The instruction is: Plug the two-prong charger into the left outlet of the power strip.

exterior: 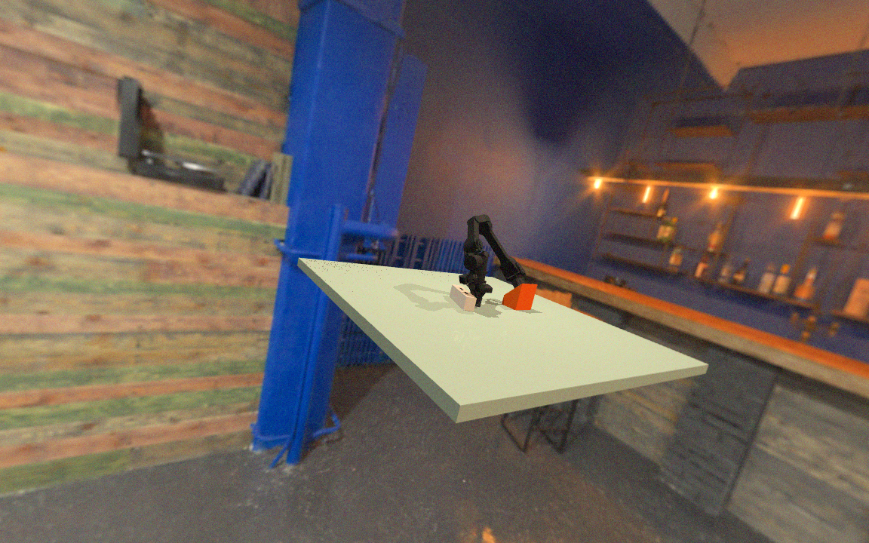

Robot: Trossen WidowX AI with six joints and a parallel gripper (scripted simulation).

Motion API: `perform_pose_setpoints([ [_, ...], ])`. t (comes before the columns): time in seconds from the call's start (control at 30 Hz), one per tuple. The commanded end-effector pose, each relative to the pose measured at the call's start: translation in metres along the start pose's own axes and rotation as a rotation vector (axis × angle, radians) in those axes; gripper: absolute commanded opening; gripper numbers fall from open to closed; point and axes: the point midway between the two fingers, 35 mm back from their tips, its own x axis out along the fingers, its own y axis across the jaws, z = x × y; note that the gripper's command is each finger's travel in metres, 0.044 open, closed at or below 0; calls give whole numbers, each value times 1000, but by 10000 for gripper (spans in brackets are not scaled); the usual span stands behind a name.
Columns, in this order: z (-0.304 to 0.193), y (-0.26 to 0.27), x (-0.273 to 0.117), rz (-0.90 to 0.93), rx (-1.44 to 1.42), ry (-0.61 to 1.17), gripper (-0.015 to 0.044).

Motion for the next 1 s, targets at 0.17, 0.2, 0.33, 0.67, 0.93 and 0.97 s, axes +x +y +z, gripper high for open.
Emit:
perform_pose_setpoints([
  [0.17,9,-1,2,-3,15,-26,0],
  [0.2,9,-1,2,-3,15,-26,0],
  [0.33,9,-1,3,-3,15,-26,0],
  [0.67,0,0,1,0,-2,-1,0],
  [0.93,0,0,1,0,-2,-1,184],
  [0.97,0,0,1,0,-2,-1,210],
])
